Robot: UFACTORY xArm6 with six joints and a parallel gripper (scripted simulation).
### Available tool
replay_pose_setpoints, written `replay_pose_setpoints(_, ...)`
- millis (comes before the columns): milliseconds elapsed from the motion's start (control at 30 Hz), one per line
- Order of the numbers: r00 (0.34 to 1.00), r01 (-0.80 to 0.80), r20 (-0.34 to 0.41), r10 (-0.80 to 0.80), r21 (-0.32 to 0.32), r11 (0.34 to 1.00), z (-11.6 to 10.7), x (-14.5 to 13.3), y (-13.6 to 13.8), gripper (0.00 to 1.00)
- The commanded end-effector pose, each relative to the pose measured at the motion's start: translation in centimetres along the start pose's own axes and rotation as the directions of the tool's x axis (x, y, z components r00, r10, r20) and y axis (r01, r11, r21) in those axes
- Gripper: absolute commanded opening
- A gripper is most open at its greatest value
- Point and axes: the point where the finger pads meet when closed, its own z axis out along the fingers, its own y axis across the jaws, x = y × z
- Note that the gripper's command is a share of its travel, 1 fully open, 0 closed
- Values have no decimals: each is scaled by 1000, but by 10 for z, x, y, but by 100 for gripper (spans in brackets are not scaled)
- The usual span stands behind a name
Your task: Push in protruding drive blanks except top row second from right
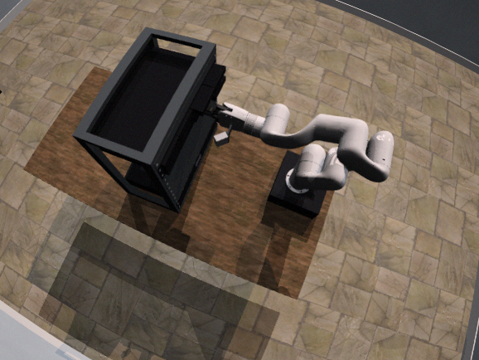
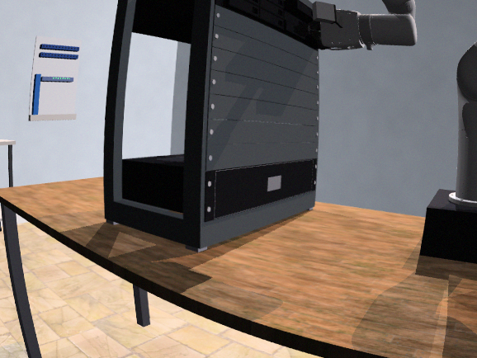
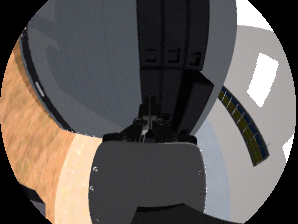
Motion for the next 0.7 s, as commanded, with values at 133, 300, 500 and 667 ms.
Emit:
replay_pose_setpoints(133,1000,0,0,0,-6,1000,3,0,3,0)
replay_pose_setpoints(300,1000,0,0,0,-6,1000,3,0,3,0)
replay_pose_setpoints(500,1000,0,0,0,-6,1000,5,0,3,0)
replay_pose_setpoints(667,1000,0,0,0,-6,1000,6,0,3,0)
